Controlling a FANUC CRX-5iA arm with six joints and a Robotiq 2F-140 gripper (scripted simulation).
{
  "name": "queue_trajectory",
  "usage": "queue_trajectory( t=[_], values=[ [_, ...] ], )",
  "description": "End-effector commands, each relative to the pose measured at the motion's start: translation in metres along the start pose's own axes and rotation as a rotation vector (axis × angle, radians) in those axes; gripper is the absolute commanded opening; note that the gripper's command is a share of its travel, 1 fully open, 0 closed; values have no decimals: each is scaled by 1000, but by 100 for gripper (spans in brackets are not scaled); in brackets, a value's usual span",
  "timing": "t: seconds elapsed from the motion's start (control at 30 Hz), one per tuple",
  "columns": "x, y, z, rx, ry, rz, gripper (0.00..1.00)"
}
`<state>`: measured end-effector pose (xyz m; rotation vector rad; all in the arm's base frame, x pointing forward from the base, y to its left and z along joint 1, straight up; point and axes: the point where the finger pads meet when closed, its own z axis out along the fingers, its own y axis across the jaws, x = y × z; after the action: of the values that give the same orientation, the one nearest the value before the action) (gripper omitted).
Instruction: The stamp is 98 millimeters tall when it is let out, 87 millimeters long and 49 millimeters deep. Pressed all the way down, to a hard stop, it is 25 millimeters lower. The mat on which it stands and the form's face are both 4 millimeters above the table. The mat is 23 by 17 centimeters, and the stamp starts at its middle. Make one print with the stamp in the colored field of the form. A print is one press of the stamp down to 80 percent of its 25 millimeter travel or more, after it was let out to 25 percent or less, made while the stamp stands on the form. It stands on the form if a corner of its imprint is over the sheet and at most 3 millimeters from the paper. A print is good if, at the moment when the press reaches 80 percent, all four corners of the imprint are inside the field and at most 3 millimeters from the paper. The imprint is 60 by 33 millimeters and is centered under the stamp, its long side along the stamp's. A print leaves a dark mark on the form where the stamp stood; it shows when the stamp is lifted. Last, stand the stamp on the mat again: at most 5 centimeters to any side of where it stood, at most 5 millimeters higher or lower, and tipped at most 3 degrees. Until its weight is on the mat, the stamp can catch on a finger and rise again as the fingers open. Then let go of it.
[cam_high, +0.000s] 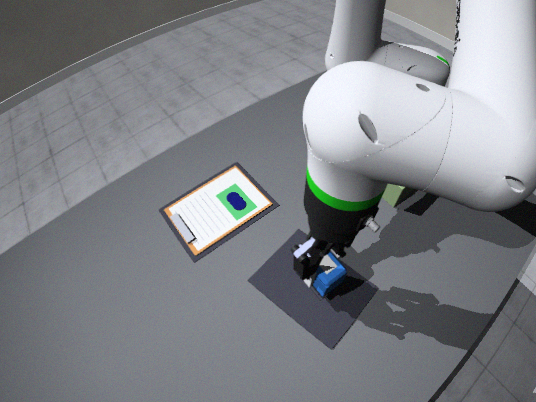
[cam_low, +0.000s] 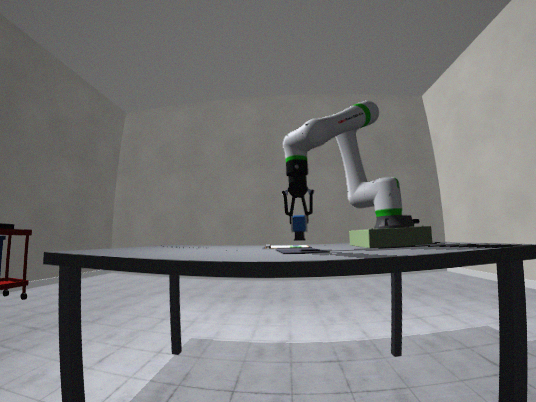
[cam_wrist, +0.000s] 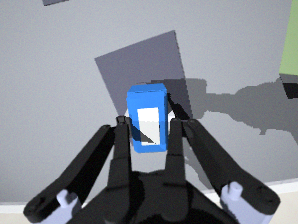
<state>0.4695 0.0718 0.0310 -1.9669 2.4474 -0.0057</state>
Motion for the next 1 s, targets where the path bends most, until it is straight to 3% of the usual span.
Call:
queue_trajectory(
  t=[0.0,0.4,0.97],
  values=[
    [0,0,0,0,0,0,19],
    [0,0,3,0,0,0,19],
    [0,0,34,0,0,0,19]
  ],
)
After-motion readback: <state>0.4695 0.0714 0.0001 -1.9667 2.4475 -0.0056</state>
